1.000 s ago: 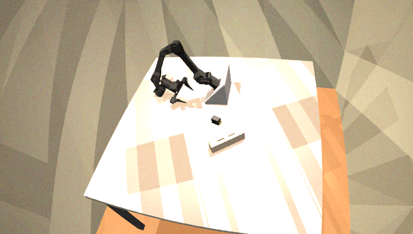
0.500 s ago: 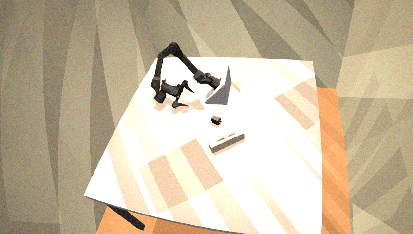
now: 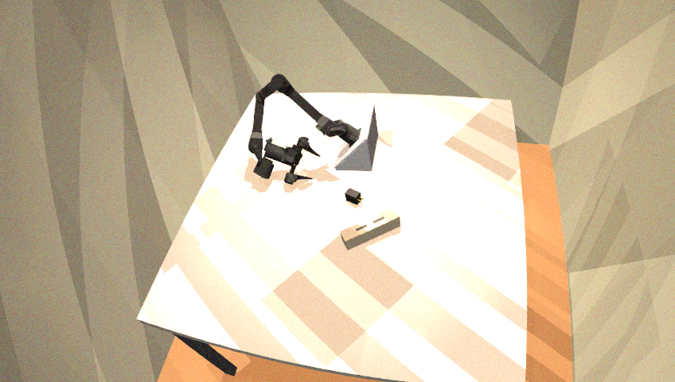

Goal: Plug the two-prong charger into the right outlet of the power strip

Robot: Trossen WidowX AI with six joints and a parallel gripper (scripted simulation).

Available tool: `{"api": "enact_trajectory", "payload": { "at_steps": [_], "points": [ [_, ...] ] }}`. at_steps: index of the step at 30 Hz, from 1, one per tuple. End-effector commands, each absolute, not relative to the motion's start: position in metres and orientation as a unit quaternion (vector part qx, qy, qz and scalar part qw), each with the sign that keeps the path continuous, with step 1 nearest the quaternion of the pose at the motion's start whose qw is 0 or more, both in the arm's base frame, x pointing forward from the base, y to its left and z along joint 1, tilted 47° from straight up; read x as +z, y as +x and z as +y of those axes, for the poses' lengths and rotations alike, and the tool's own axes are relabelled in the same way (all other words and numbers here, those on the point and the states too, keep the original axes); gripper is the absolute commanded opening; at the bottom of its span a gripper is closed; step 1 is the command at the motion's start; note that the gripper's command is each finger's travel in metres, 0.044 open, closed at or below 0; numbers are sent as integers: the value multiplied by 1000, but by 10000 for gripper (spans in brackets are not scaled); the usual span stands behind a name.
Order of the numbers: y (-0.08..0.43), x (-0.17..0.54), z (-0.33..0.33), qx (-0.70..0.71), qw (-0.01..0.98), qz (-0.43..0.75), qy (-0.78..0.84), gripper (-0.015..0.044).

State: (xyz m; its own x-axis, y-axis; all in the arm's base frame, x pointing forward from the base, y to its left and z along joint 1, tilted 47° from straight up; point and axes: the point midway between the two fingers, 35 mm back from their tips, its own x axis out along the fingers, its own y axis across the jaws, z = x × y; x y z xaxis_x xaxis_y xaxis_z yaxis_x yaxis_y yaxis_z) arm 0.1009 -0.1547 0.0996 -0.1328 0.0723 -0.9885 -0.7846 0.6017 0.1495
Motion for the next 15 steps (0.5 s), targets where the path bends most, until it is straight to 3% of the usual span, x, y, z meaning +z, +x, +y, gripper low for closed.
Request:
{"api": "enact_trajectory", "payload": {
  "at_steps": [1, 15],
  "points": [
    [107, 93, -153, 359, 586, 676, -266, 440],
    [128, 78, -141, 360, 549, 704, -271, 440]
  ]
}}
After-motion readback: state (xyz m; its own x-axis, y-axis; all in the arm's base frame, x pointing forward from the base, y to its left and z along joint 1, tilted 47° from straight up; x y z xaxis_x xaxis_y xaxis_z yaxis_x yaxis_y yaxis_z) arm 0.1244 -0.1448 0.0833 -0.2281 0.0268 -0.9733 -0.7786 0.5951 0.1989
